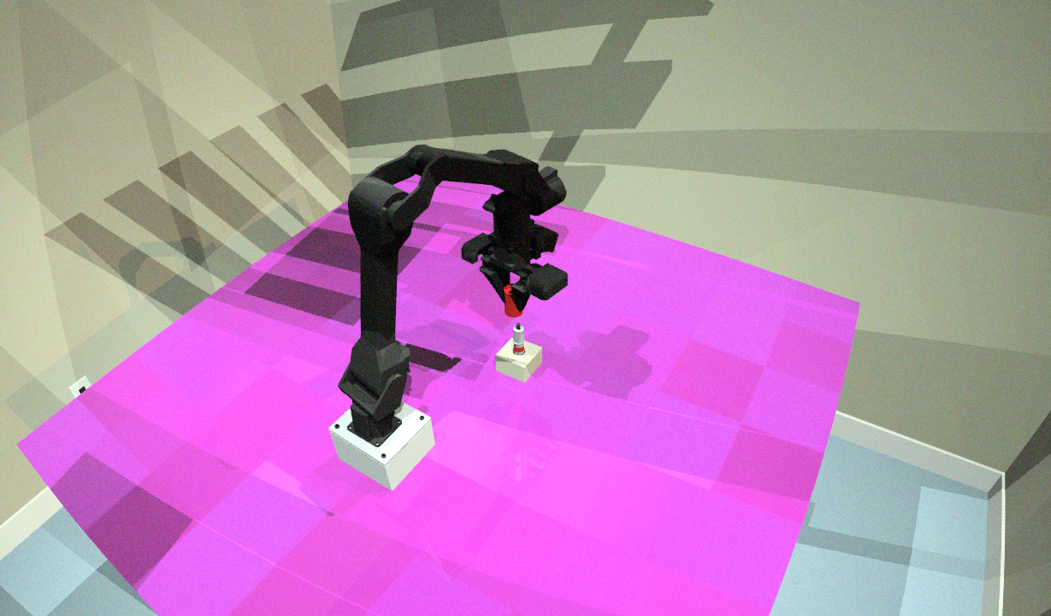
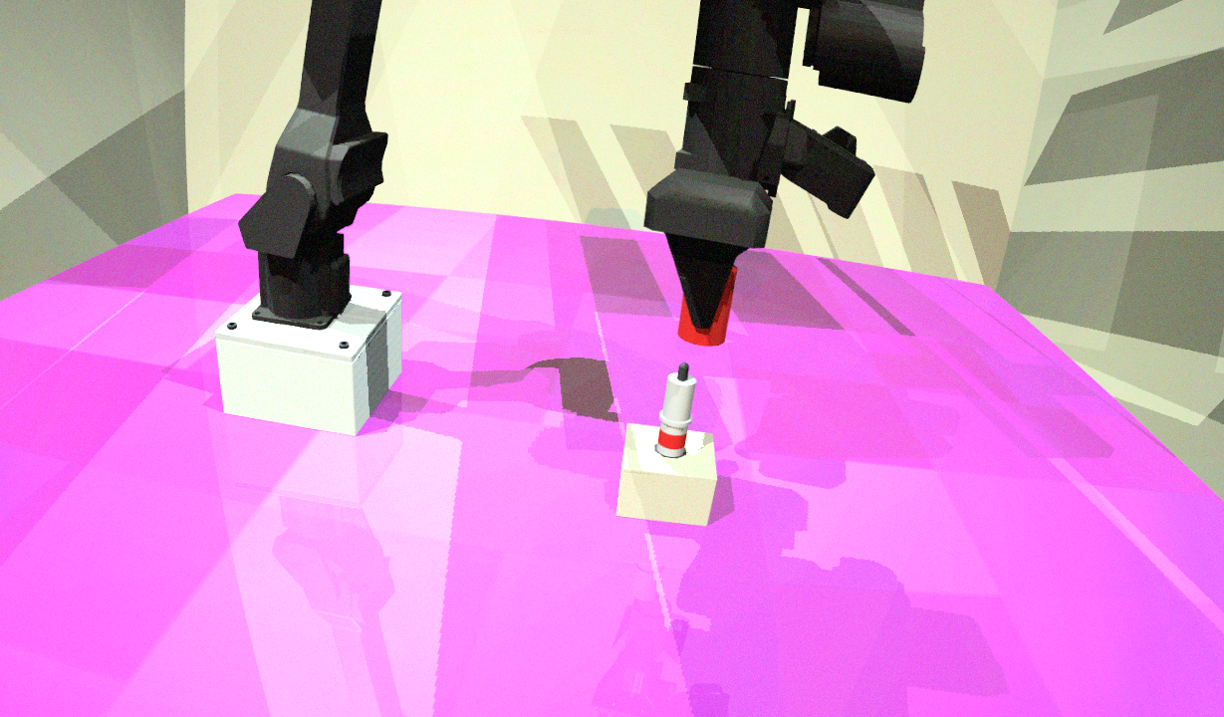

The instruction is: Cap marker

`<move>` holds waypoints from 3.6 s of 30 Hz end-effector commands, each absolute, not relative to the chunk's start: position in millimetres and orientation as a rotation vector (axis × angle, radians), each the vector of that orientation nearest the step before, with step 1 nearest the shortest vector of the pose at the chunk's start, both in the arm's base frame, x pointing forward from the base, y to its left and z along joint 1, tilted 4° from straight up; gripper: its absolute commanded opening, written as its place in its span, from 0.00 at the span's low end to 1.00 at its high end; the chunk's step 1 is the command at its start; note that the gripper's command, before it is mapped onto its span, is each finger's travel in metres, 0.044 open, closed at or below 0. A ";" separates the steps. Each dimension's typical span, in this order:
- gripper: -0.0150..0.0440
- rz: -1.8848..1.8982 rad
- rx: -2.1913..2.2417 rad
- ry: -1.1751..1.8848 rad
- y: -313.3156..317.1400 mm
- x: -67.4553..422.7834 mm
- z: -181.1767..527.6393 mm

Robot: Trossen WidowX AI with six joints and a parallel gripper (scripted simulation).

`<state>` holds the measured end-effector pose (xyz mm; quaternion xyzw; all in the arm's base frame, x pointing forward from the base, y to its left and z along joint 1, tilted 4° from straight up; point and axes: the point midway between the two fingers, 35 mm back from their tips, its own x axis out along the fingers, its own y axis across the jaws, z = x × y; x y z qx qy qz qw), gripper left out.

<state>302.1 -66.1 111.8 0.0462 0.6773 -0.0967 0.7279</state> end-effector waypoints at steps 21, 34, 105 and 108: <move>0.25 -0.210 0.099 1.497 -81.6 294.2 99.3; 0.25 -0.210 0.099 1.497 -83.3 295.8 78.3; 0.25 -0.079 -0.040 1.509 -74.8 293.4 124.3; 0.25 -0.079 -0.040 1.509 -74.8 293.4 124.3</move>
